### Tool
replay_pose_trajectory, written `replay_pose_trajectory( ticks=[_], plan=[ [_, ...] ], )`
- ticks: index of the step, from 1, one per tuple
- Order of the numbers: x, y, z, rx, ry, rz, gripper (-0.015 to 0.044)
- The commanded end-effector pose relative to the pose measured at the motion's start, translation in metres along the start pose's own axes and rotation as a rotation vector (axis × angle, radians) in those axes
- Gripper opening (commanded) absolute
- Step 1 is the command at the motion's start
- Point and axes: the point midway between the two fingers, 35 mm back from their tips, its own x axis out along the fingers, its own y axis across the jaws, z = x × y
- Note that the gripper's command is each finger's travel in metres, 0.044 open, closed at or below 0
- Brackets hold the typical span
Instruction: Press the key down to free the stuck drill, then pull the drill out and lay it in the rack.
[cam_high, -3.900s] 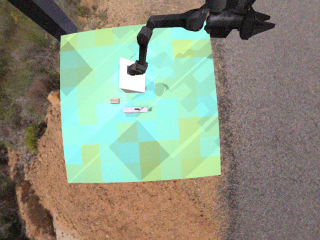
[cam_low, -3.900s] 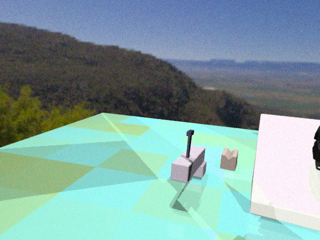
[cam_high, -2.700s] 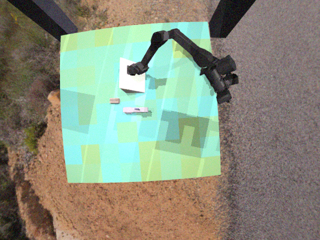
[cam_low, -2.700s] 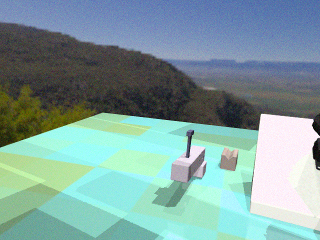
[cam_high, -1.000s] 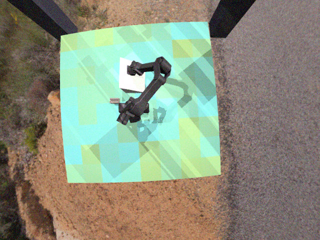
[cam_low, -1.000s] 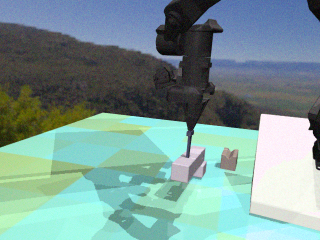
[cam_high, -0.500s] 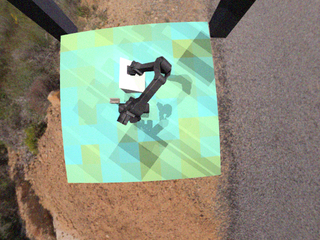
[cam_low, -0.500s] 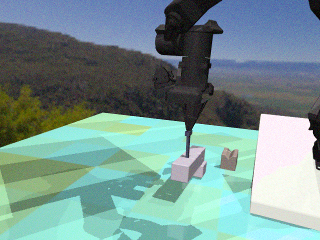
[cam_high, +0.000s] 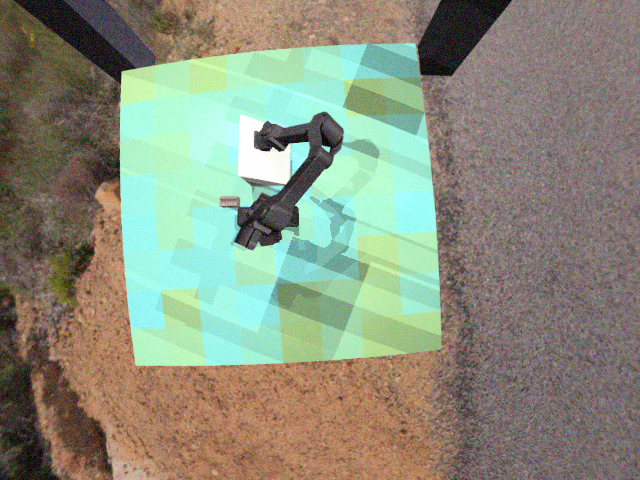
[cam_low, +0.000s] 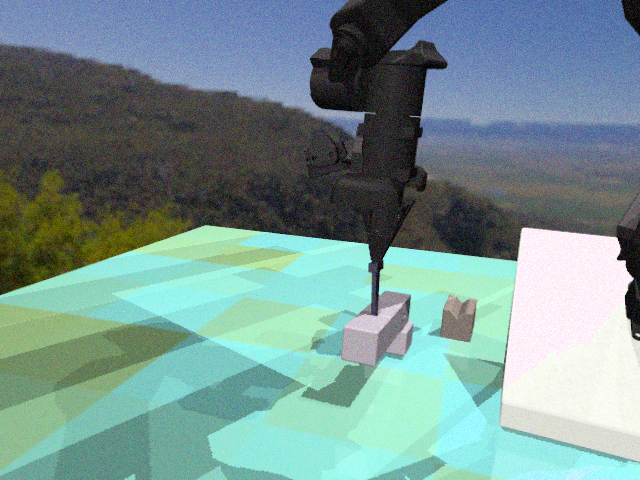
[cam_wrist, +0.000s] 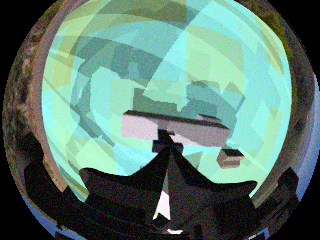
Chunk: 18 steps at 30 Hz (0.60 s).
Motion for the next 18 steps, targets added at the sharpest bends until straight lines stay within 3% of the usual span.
replay_pose_trajectory(
  ticks=[1, 18],
  plan=[
    [0.0097, 0.0023, -0.0052, 0.004, 0.027, 0.012, 0.0000],
    [0.0157, 0.0032, -0.0082, 0.004, 0.027, 0.012, 0.0000]
  ],
)
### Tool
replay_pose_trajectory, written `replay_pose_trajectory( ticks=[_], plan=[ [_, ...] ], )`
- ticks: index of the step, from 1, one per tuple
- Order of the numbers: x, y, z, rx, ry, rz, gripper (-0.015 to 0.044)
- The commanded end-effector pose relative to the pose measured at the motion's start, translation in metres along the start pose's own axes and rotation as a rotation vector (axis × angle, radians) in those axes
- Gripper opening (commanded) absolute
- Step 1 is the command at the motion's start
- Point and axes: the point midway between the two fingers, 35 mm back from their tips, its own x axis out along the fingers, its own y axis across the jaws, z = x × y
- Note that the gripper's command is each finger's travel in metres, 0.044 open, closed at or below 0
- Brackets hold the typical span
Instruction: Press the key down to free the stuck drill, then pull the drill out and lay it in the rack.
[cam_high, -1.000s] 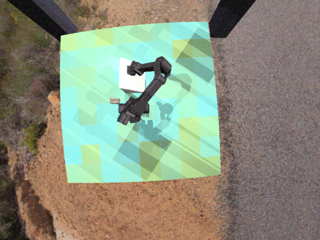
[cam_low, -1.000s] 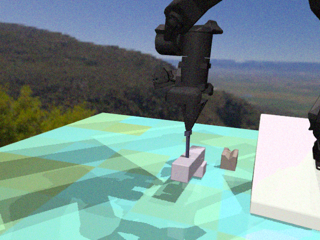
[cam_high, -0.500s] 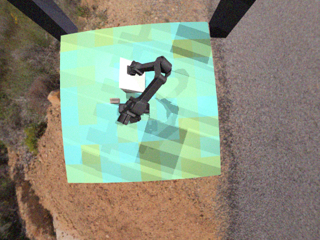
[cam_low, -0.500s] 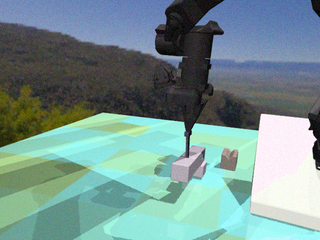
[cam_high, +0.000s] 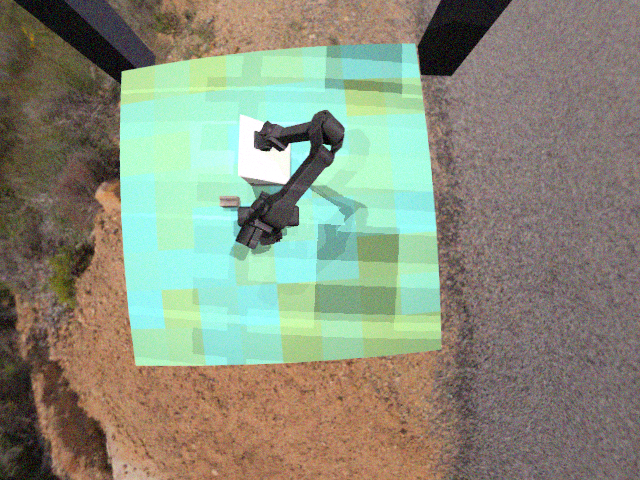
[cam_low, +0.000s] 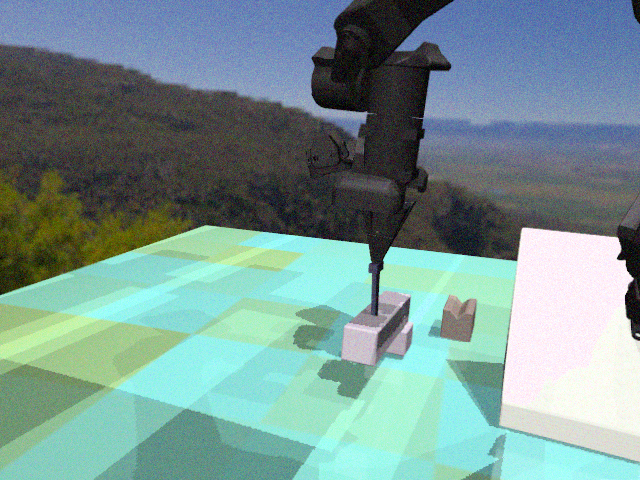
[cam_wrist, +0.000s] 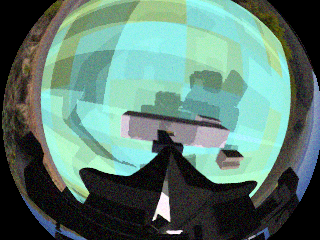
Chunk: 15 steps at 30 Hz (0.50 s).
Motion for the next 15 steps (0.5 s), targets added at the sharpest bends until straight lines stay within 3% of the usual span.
replay_pose_trajectory(
  ticks=[1, 15],
  plan=[
    [0.0145, 0.0033, -0.0073, 0.009, 0.042, 0.020, 0.0000],
    [0.0190, 0.0039, -0.0080, 0.009, 0.042, 0.020, 0.0000]
  ],
)
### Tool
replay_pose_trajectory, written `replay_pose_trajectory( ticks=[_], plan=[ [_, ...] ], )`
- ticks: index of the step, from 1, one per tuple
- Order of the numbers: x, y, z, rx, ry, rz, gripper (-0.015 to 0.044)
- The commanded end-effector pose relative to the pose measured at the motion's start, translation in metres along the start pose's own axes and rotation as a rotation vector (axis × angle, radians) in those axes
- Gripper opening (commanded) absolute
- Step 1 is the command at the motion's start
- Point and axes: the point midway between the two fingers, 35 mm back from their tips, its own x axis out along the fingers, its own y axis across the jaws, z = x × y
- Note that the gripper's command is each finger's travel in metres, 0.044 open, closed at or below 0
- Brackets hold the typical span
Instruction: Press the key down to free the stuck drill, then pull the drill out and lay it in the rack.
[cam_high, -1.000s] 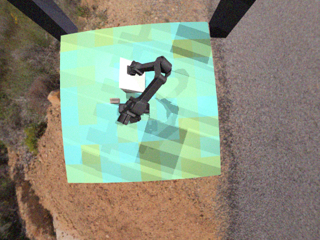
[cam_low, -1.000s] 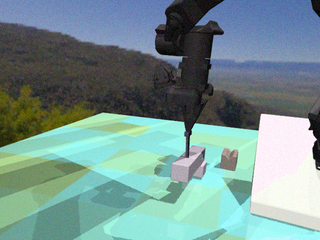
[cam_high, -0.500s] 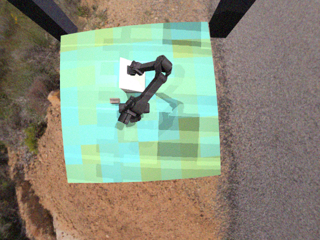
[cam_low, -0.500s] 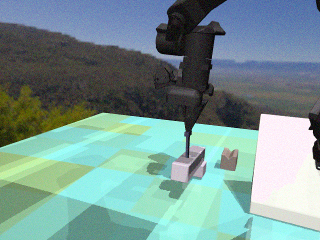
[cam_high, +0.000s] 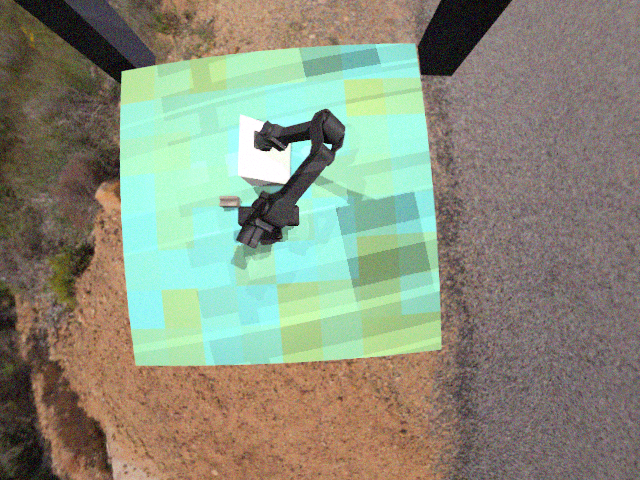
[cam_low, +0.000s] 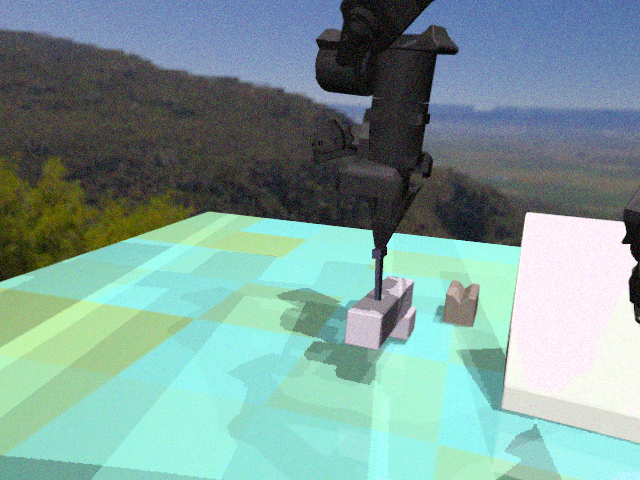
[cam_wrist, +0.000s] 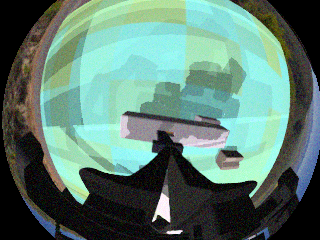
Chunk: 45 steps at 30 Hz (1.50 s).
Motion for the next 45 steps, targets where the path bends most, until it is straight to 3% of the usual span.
replay_pose_trajectory(
  ticks=[1, 29, 33, 39, 45],
  plan=[
    [0.018, 0.004, -0.008, 0.006, 0.050, 0.025, 0.0000],
    [0.032, 0.007, -0.008, 0.006, 0.050, 0.025, 0.0000],
    [0.013, 0.005, -0.003, 0.006, 0.049, 0.022, 0.0105],
    [-0.045, 0.001, 0.003, 0.006, 0.050, 0.022, 0.0263],
    [-0.032, -0.014, 0.008, -0.130, 0.033, 0.021, 0.0420]
  ],
)
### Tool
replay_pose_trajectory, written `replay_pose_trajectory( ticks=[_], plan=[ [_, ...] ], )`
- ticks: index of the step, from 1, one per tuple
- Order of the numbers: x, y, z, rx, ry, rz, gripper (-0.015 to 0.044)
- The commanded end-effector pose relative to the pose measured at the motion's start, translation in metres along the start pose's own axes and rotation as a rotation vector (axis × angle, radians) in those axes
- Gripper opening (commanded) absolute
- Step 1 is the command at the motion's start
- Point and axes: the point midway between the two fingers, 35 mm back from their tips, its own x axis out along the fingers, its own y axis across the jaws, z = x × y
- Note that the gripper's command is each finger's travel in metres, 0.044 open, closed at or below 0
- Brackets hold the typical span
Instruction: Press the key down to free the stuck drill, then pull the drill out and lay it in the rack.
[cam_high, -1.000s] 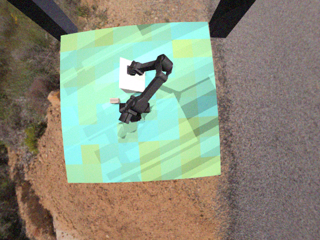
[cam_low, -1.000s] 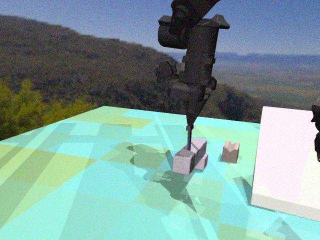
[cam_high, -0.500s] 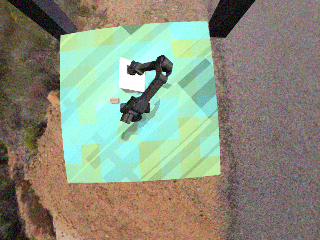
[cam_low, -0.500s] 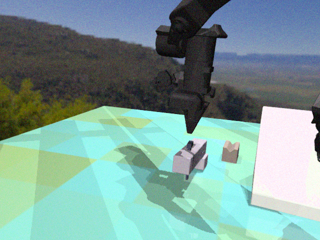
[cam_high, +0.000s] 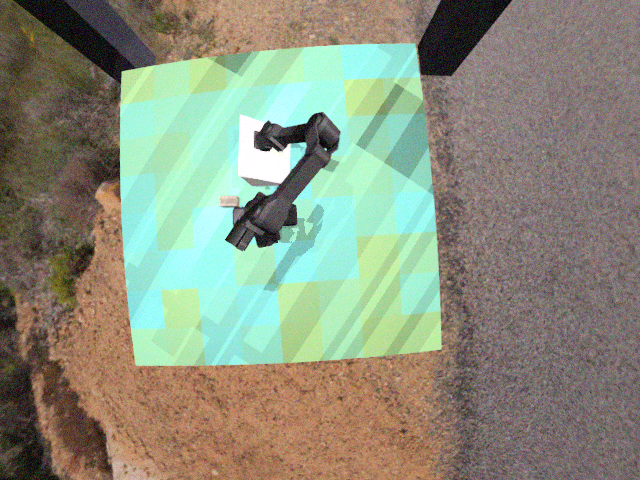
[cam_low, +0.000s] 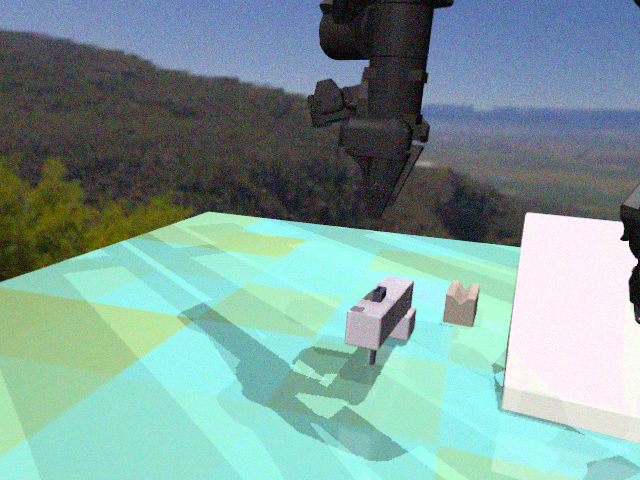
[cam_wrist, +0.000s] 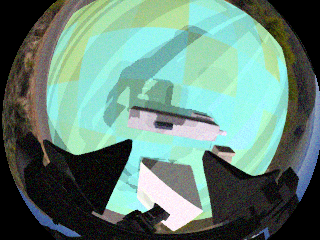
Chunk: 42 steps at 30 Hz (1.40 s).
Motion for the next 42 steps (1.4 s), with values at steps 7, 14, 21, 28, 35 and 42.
replay_pose_trajectory(
  ticks=[7, 14, 21, 28, 35, 42],
  plan=[
    [0.051, -0.078, 0.003, -0.734, 0.012, 0.007, 0.0440],
    [0.091, -0.127, -0.009, -1.265, 0.009, 0.016, 0.0440],
    [0.111, -0.149, -0.017, -1.521, 0.014, 0.020, 0.0440],
    [0.111, -0.149, -0.017, -1.521, 0.014, 0.020, 0.0440],
    [0.111, -0.149, -0.017, -1.521, 0.014, 0.020, 0.0440],
    [0.112, -0.149, -0.017, -1.521, 0.014, 0.020, 0.0440]
  ],
)
